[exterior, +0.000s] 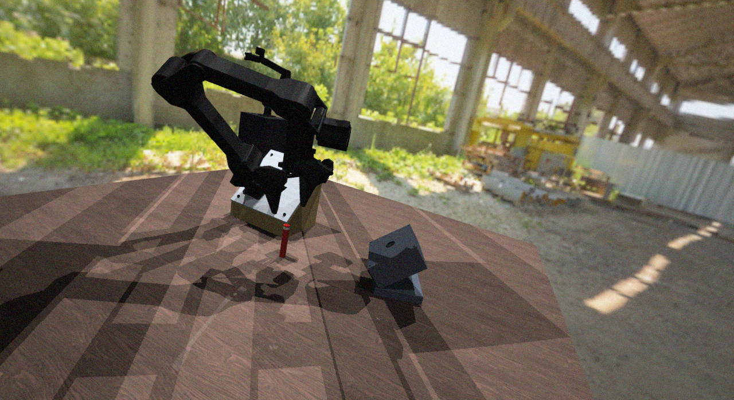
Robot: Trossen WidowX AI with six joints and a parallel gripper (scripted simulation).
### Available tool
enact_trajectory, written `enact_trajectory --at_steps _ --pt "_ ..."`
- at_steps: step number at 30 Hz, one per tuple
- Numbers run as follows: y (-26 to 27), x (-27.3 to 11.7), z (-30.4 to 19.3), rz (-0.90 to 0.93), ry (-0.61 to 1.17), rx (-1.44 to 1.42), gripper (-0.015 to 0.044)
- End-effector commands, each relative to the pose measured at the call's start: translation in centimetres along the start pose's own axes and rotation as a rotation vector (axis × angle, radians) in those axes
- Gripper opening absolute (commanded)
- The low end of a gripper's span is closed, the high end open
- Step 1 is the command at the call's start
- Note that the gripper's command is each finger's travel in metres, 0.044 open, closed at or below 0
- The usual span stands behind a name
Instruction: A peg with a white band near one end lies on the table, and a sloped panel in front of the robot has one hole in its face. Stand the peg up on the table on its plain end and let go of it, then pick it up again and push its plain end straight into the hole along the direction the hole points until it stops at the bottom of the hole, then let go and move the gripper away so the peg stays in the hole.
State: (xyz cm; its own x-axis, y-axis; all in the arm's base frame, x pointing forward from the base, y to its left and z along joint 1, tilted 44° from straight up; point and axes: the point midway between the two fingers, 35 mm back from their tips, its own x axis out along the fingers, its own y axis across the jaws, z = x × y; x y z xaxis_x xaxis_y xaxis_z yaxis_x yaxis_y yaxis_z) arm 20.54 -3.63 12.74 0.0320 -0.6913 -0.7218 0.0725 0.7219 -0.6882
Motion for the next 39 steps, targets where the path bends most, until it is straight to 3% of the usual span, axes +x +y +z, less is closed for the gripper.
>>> enact_trajectory --at_steps 1,39 --pt "-0.03 0.09 0.02 -0.002 -0.002 0.115 0.0440" --pt "-0.03 0.71 0.03 -0.001 -0.003 1.091 0.0440"
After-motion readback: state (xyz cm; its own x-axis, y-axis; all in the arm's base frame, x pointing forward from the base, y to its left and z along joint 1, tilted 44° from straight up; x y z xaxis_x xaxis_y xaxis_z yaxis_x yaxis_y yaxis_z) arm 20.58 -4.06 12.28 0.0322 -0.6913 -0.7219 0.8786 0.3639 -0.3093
